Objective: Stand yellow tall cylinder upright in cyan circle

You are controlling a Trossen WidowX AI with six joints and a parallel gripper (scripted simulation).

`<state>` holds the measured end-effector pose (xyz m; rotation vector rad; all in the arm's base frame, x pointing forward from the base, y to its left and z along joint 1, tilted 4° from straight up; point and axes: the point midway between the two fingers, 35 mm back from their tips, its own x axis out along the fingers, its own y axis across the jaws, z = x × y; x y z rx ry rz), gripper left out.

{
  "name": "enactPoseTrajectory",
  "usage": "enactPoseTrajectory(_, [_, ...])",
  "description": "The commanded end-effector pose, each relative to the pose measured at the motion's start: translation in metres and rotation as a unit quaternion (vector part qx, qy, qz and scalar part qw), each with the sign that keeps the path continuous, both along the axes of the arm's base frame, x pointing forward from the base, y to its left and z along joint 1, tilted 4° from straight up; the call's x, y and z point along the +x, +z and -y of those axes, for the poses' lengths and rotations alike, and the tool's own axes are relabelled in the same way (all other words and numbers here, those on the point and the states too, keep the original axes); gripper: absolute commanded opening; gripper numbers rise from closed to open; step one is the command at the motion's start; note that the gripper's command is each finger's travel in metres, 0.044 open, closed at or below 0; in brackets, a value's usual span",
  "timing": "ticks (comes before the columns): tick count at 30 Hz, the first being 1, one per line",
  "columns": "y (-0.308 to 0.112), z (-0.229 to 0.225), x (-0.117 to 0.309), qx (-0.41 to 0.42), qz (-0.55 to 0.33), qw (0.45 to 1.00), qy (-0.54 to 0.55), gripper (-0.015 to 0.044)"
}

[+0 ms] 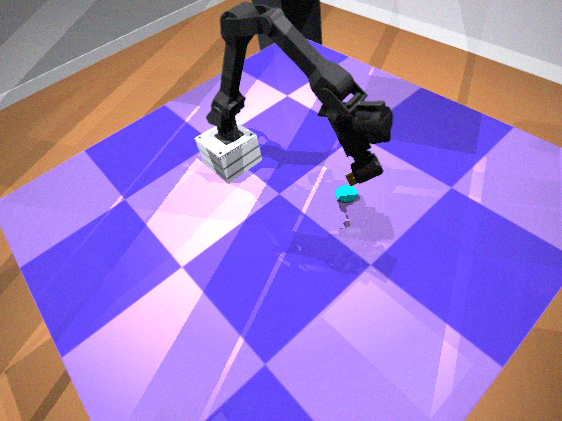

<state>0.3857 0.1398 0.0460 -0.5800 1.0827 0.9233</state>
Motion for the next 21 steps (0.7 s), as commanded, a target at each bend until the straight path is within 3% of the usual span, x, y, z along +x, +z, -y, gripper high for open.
enactPoseTrajectory(1, [-0.005, 0.000, 0.001, 0.015, 0.001, 1.000, -0.008, 0.0105])
enactPoseTrajectory(21, [-0.014, -0.001, 0.015, 0.078, 0.030, 0.996, -0.034, 0.0105])
